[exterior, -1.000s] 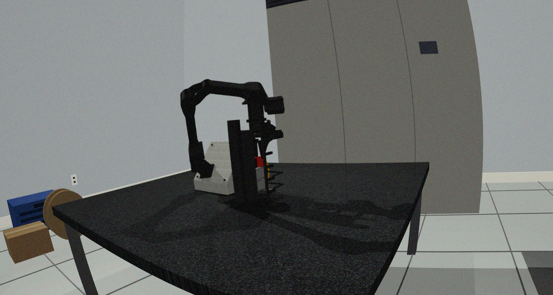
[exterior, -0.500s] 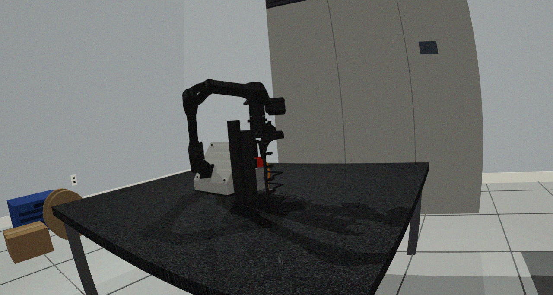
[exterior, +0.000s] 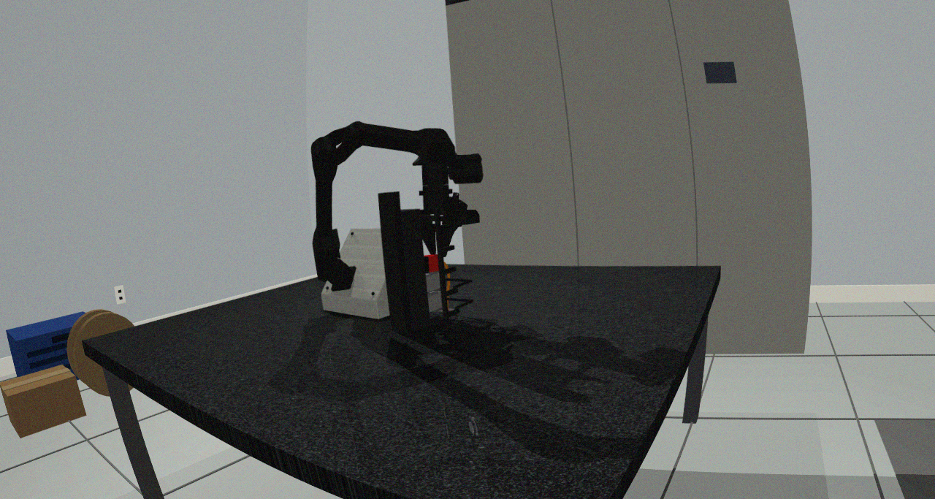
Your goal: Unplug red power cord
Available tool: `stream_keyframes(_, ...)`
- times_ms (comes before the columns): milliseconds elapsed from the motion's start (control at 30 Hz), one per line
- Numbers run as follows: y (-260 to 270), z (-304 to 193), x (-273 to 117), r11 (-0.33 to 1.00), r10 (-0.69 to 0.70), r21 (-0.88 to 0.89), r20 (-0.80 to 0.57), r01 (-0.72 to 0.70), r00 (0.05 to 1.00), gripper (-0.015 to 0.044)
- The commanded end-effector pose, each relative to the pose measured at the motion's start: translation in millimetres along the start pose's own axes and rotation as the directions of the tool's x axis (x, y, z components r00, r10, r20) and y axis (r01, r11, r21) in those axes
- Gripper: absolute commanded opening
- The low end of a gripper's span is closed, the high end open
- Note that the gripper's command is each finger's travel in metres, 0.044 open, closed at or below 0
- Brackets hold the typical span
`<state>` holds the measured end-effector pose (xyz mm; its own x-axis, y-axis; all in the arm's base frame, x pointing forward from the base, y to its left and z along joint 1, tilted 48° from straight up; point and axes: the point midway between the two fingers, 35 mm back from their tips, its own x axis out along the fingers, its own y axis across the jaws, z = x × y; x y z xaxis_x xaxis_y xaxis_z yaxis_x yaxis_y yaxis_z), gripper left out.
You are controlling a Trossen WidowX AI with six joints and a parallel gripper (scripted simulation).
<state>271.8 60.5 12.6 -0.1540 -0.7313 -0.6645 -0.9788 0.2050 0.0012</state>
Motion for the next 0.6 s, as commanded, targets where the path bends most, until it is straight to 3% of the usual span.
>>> stream_keyframes(0, 0.9, 25.1, -8.6, 1.000, -0.020, -0.013, 0.035, 0.020, 0.999, 0.0000)
stream_keyframes(33, 1.0, 26.7, -9.0, 1.000, -0.020, -0.013, 0.035, 0.020, 0.999, 0.0000)
stream_keyframes(233, -0.9, 17.9, -4.8, 1.000, -0.014, -0.001, 0.038, 0.014, 0.999, 0.0157)
stream_keyframes(567, -0.8, 17.9, -6.7, 1.000, -0.016, -0.004, 0.037, 0.016, 0.999, 0.0160)
